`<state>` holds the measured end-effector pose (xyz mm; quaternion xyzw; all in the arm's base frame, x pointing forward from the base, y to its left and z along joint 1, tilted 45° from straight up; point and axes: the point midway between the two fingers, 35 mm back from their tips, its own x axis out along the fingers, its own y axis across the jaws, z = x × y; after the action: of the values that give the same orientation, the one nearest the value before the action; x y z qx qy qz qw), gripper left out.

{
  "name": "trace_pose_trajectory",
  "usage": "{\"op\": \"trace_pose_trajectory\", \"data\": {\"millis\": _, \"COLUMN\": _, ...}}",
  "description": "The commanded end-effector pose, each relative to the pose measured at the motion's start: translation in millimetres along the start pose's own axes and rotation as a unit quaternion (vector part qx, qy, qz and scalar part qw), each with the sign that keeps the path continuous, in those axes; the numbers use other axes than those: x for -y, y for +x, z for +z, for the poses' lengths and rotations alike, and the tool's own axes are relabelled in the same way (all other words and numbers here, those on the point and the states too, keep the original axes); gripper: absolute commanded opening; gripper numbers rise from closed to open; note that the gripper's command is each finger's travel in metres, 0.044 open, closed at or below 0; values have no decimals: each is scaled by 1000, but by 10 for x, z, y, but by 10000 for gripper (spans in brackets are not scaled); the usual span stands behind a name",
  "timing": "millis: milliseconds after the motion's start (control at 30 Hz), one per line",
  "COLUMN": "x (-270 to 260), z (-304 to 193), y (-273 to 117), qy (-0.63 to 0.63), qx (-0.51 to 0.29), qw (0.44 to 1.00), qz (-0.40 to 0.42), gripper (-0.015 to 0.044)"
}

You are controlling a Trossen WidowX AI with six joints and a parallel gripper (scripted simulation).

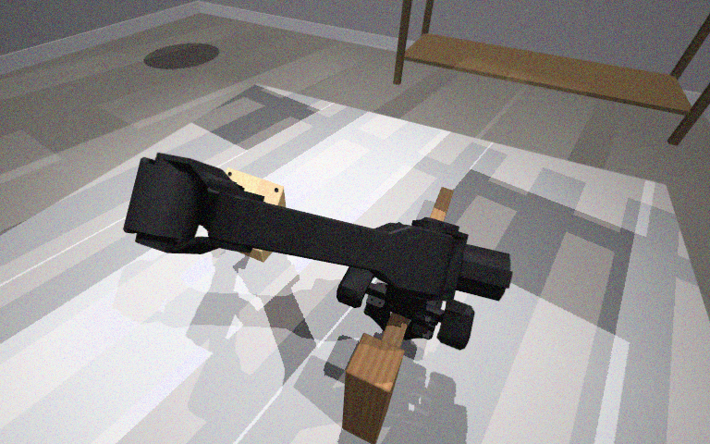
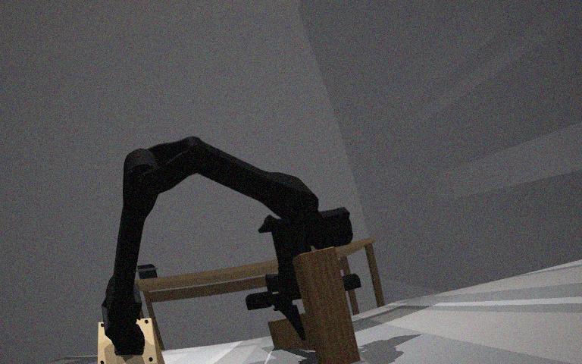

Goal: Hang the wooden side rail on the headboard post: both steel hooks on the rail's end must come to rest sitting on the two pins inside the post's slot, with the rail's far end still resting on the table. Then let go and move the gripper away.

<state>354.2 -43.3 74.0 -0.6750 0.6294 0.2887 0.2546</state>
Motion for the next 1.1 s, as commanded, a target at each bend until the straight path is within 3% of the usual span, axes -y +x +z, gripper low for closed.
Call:
{"op": "trace_pose_trajectory", "data": {"millis": 0, "x": 33, "z": -41, "y": -79, "qy": 3, "qx": 0, "qw": 1000, "qz": -12, "gripper": 0}}
{"op": "trace_pose_trajectory", "data": {"millis": 1067, "x": 32, "z": -74, "y": -78, "qy": 3, "qx": 0, "qw": 1000, "qz": -12, "gripper": 0}}
